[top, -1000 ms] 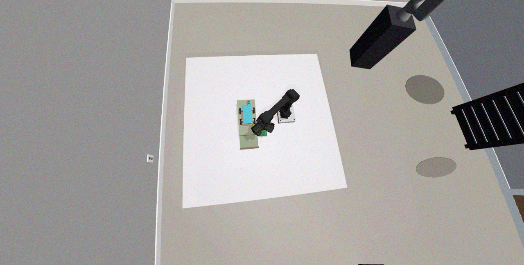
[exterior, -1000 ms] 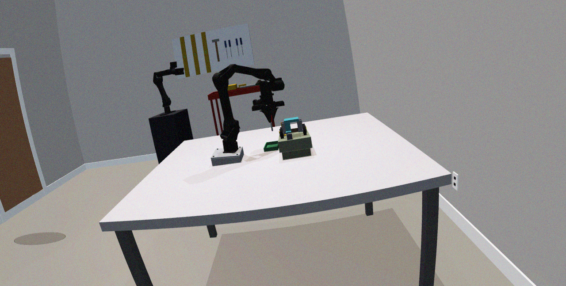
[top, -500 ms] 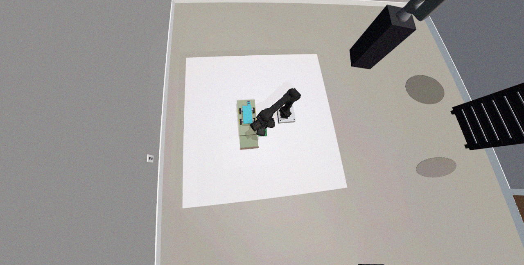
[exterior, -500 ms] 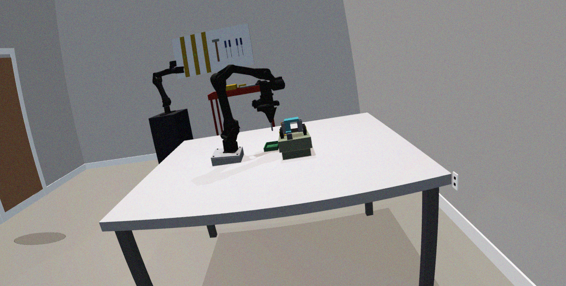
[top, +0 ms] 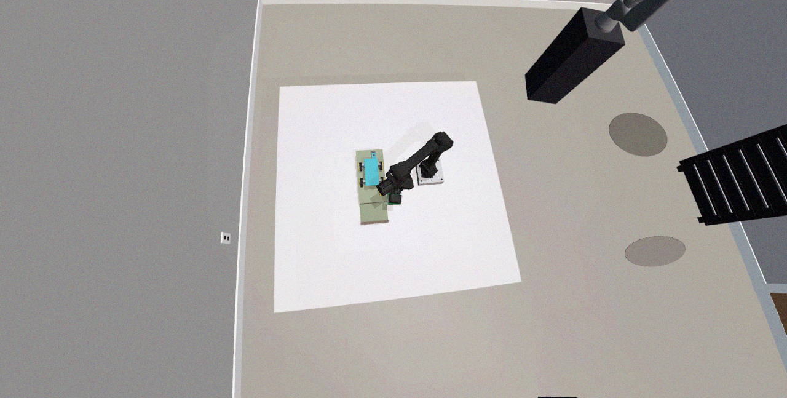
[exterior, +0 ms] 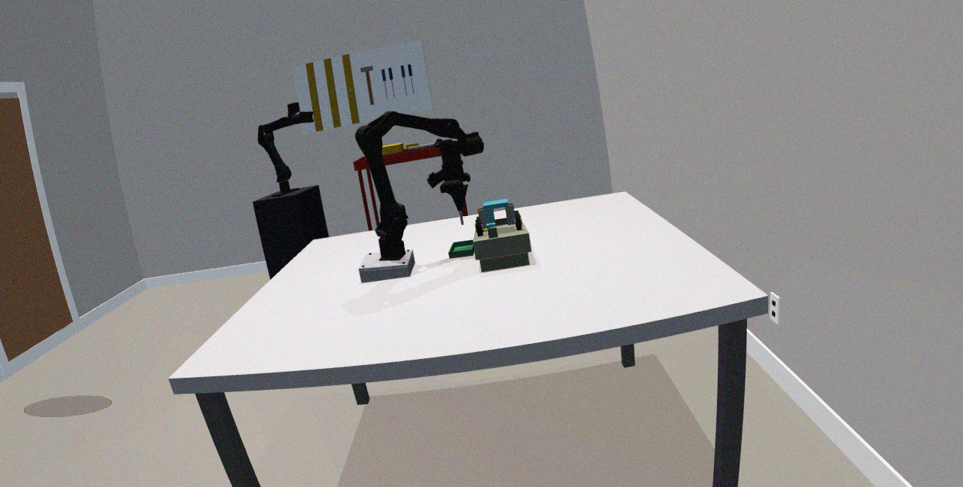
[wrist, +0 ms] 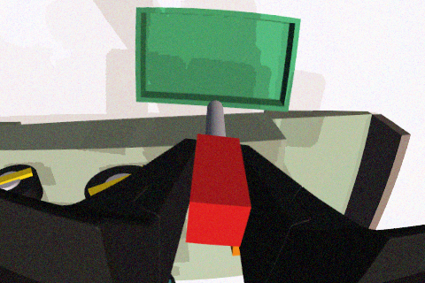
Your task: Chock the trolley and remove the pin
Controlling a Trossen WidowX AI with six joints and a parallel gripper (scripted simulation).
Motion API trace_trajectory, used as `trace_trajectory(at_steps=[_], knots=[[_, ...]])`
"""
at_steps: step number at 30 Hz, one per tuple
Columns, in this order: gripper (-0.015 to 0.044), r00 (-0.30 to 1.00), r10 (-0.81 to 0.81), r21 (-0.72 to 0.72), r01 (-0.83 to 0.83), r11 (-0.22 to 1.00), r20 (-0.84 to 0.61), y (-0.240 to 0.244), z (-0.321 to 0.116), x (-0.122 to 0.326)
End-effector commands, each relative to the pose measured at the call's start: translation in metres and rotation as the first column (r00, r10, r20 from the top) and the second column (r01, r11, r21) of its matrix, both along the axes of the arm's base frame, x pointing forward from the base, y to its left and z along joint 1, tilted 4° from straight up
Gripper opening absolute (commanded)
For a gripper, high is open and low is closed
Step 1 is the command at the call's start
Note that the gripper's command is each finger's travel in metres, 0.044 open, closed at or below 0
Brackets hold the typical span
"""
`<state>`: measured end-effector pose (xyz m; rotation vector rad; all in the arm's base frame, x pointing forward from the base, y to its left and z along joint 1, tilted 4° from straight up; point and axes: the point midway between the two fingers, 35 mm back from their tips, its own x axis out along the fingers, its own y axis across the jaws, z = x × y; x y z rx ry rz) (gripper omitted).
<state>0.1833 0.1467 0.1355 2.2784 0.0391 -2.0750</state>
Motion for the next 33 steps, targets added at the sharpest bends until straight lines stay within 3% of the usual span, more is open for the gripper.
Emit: trace_trajectory(at_steps=[1, 8, 19, 33], knots=[[0.0000, 0.999, 0.042, 0.002, -0.042, 0.999, -0.011, -0.002, -0.012, -0.009], [0.0000, 0.998, 0.055, 0.007, -0.055, 0.998, -0.013, -0.003, -0.016, -0.011], [0.0000, 0.997, 0.070, 0.164, -0.066, 0.984, -0.017, 0.005, -0.040, -0.009], [0.0000, 0.997, 0.071, 0.177, -0.067, 0.982, -0.017, 0.025, -0.080, -0.008]])
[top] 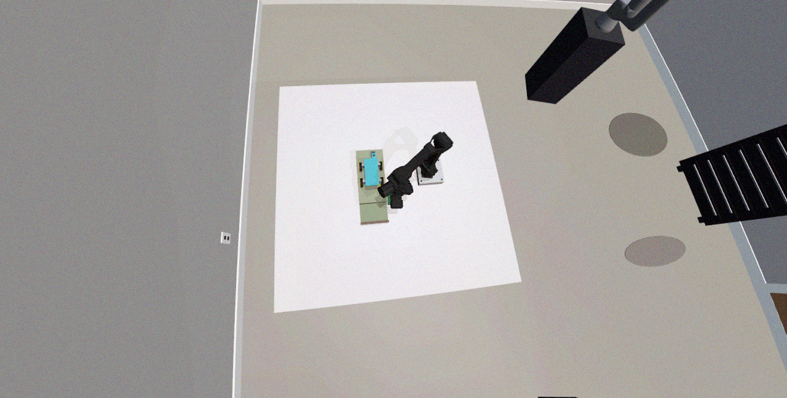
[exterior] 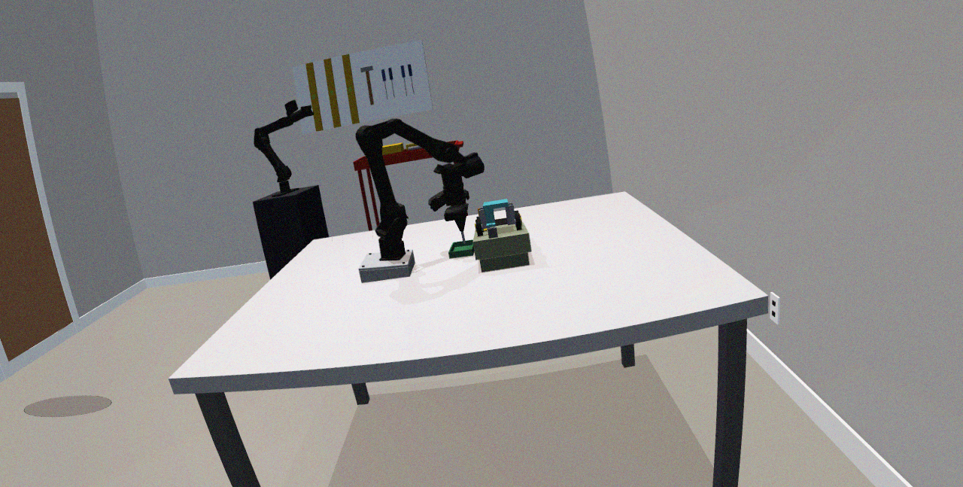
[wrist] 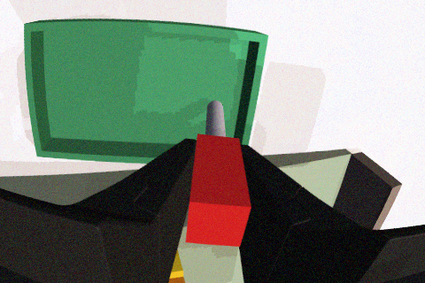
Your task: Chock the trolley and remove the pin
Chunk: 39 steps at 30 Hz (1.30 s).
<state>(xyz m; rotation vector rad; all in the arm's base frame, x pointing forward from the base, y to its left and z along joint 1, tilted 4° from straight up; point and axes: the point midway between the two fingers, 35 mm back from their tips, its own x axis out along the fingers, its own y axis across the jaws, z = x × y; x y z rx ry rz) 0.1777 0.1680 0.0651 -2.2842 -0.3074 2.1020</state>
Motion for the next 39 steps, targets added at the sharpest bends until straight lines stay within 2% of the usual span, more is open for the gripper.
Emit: trace_trajectory(at_steps=[1, 3, 10, 11, 39], knots=[[0.0000, 1.000, -0.002, 0.001, 0.002, 1.000, -0.007, 0.003, -0.010, -0.002], [0.0000, 1.000, -0.002, 0.001, 0.002, 1.000, -0.007, 0.003, -0.010, -0.002], [0.0184, 1.000, -0.002, 0.000, 0.002, 1.000, -0.007, 0.000, -0.009, -0.001], [0.0190, 1.000, -0.002, 0.000, 0.002, 1.000, -0.007, -0.001, -0.009, -0.001], [0.0190, 1.000, -0.002, -0.001, 0.002, 1.000, -0.006, -0.015, -0.014, 0.003]])
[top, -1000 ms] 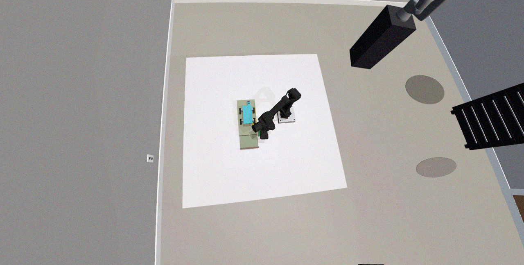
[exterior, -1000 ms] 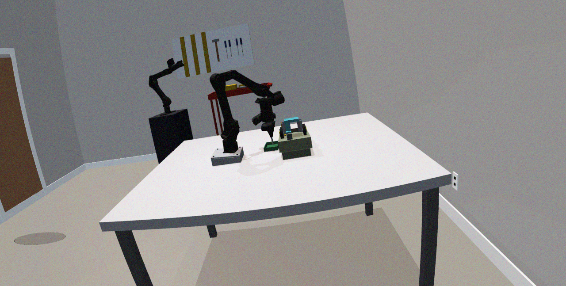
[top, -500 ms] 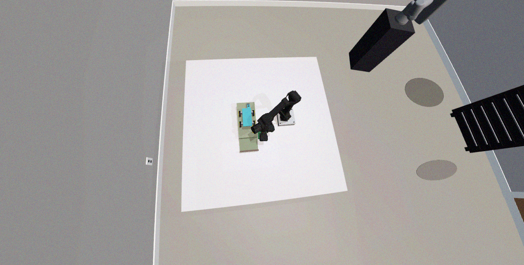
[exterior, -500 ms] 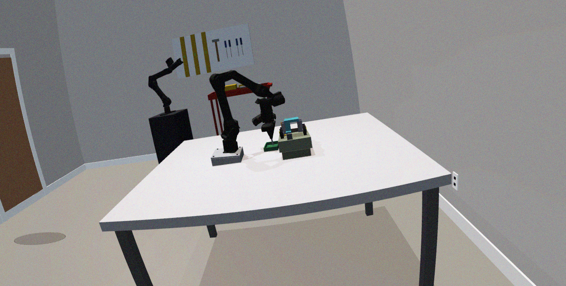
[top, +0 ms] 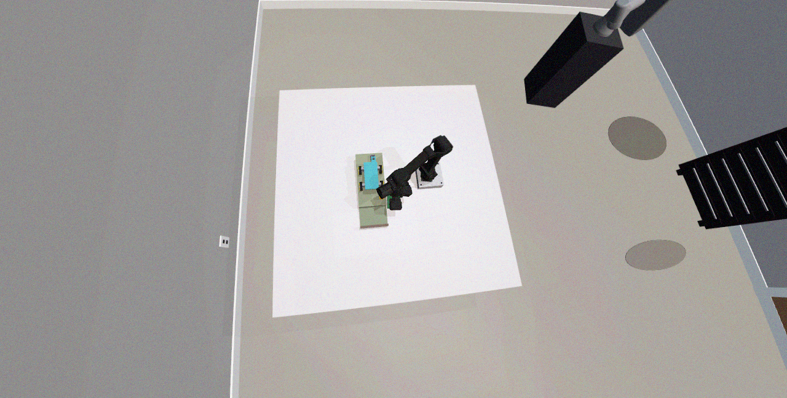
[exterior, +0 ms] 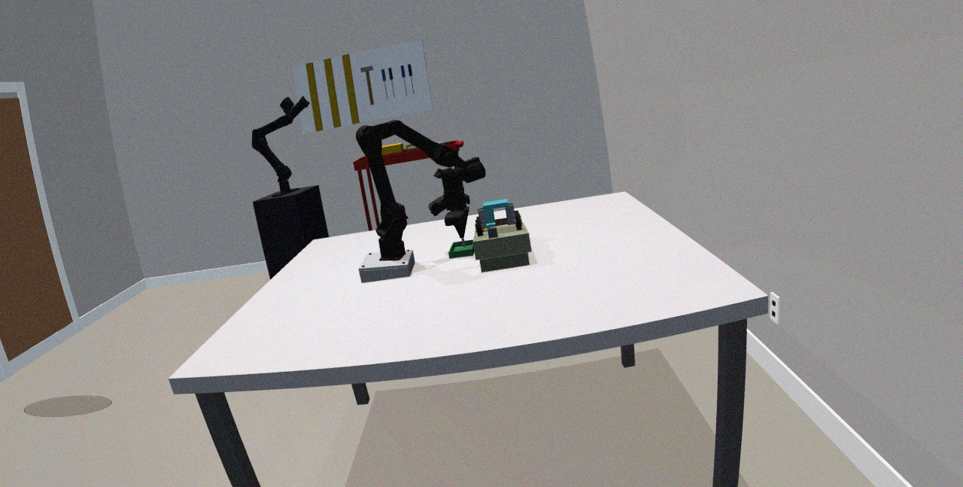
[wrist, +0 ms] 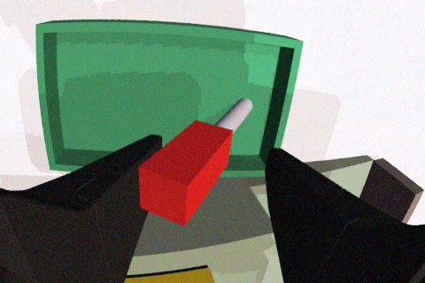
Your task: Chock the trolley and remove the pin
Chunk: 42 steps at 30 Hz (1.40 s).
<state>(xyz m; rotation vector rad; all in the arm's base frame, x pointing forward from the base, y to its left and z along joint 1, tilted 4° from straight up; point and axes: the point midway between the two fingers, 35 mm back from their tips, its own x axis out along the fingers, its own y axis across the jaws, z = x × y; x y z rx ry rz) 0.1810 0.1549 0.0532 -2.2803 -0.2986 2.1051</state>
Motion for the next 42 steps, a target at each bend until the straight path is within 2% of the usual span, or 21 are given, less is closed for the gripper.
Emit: trace_trajectory(at_steps=[1, 42], knots=[[0.0190, 1.000, 0.003, 0.001, -0.003, 1.000, -0.003, -0.003, -0.002, 0.000], [0.0190, 1.000, 0.003, 0.000, -0.003, 1.000, -0.002, -0.020, -0.012, 0.004]])
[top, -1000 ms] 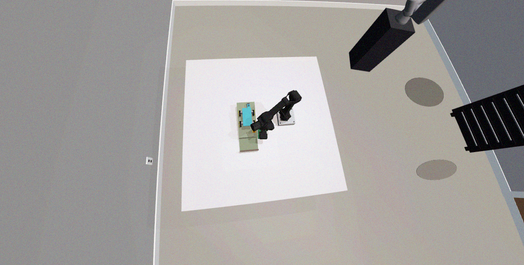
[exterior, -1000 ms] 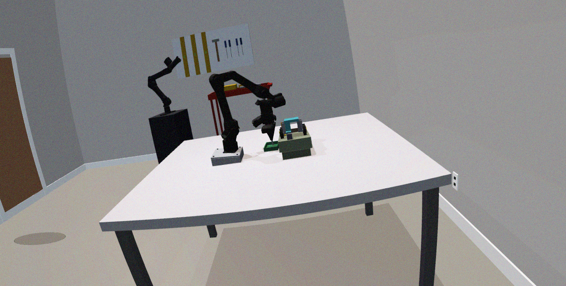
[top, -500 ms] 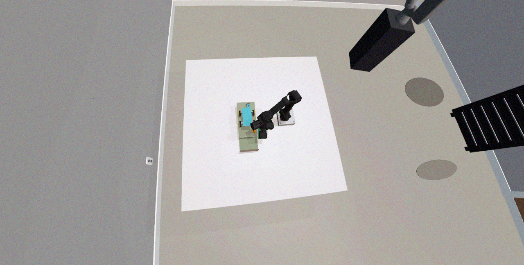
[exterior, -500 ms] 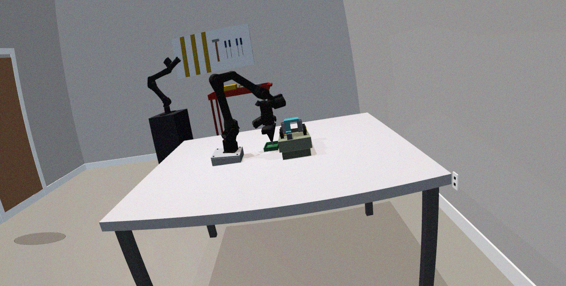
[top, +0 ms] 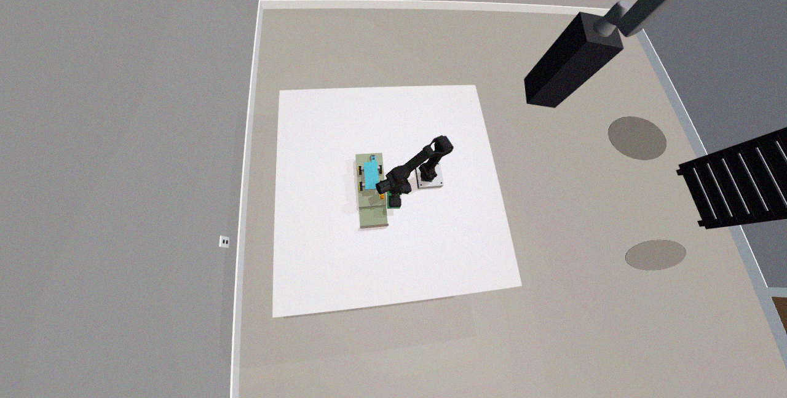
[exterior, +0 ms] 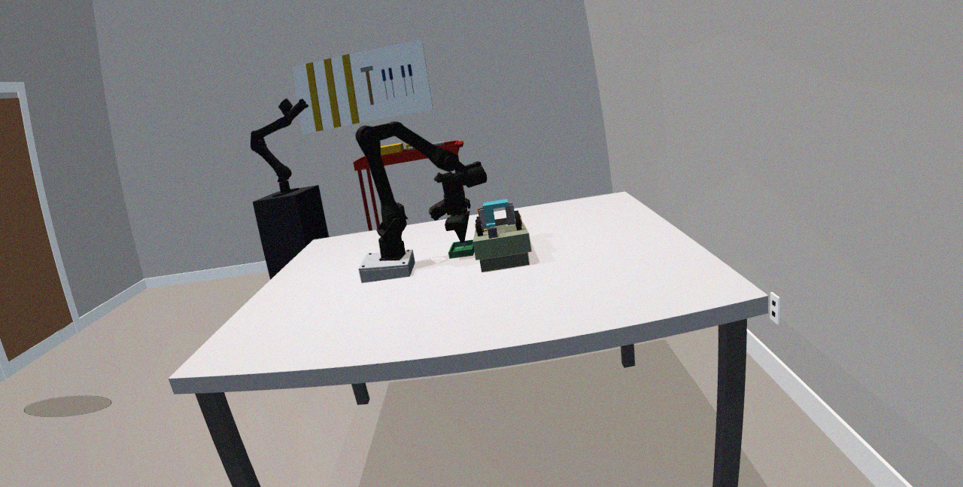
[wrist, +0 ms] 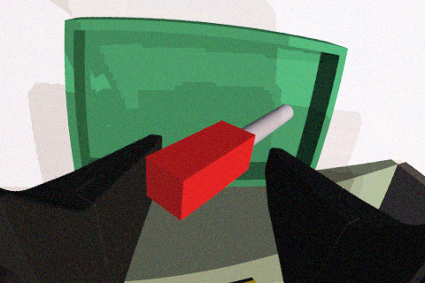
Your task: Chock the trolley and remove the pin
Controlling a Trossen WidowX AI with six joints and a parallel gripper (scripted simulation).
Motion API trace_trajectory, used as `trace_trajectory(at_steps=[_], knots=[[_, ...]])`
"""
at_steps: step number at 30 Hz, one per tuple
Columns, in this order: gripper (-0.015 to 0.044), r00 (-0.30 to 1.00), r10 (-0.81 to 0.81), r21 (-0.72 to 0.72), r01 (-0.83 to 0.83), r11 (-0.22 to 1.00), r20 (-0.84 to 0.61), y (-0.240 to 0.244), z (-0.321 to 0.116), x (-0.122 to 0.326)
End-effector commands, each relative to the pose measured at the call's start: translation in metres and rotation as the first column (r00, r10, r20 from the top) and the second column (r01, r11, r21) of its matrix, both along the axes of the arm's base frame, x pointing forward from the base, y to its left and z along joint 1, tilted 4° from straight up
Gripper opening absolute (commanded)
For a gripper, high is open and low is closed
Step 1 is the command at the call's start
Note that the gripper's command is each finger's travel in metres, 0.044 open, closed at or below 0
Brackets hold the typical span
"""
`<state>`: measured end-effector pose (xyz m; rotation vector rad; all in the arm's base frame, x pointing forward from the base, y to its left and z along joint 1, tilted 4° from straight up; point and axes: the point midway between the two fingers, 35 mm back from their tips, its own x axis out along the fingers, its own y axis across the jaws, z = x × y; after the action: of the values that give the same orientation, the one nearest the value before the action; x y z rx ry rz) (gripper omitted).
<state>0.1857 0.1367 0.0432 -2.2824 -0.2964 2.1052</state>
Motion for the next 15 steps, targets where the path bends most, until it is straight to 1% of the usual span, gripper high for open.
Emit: trace_trajectory(at_steps=[1, 15], knots=[[0.0190, 1.000, 0.003, 0.002, -0.003, 1.000, -0.003, -0.0020, -0.0024, -0.0007], [0.0190, 1.000, 0.003, 0.001, -0.003, 1.000, -0.003, -0.0072, -0.0068, 0.0000]])
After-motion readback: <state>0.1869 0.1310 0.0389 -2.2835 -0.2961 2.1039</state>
